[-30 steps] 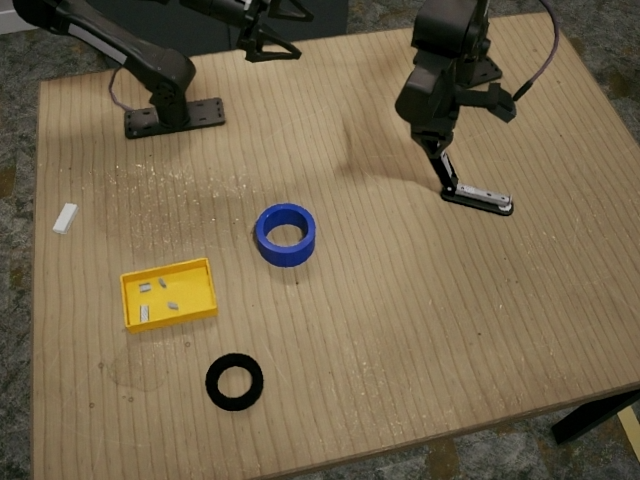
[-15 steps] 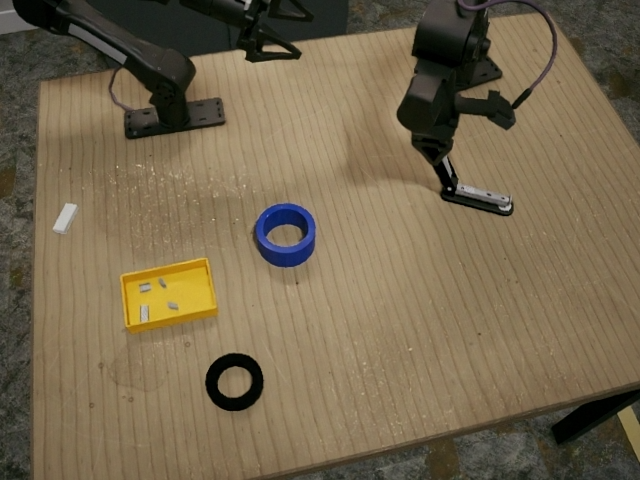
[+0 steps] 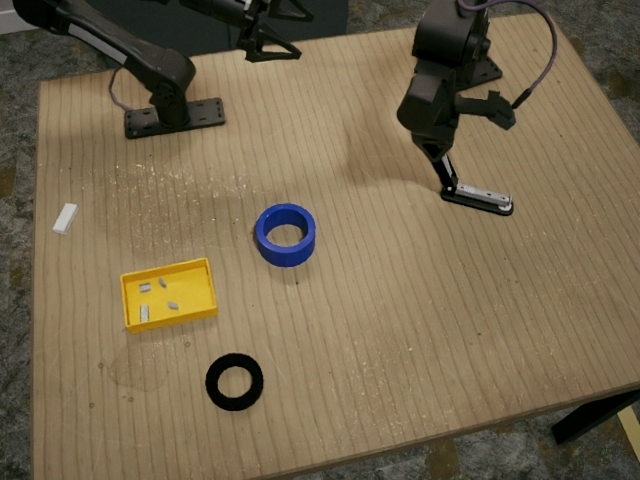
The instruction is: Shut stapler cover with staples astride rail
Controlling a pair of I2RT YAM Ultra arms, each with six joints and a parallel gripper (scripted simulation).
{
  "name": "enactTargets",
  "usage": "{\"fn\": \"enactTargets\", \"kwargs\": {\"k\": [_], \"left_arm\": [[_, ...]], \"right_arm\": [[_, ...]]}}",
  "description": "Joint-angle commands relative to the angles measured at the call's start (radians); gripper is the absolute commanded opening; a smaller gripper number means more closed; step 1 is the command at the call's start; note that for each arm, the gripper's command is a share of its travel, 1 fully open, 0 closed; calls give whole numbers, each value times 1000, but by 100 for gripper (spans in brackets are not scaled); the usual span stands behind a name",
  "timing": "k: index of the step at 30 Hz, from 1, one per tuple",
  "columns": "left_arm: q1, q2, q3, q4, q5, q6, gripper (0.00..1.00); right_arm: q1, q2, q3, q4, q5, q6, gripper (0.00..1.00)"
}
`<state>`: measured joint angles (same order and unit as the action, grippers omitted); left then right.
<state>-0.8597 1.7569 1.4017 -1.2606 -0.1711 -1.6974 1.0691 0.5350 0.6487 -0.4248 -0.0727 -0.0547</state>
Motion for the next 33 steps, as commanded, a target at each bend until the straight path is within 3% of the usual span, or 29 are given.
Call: {"fn": "enactTargets", "kwargs": {"k": [1, 10, 11, 13, 14, 33], "left_arm": [[3, -33, -1, 1, -10, 2, 33], [0, -31, 1, 0, -19, -4, 20], [0, -31, 1, 0, -10, -1, 9], [0, -31, 1, 0, -10, -1, 9], [11, -42, 1, 0, -4, 11, 0], [194, -48, 34, -29, 228, 198, 0]], "right_arm": [[-3, -13, 4, -1, -2, -1, 100], [-3, -13, 4, -1, -2, -1, 100], [-3, -13, 4, -1, -2, -1, 100], [-3, -13, 4, -1, -2, -1, 100], [-3, -13, 4, -1, -2, -1, 100], [-3, -13, 4, -1, -2, -1, 100]]}}
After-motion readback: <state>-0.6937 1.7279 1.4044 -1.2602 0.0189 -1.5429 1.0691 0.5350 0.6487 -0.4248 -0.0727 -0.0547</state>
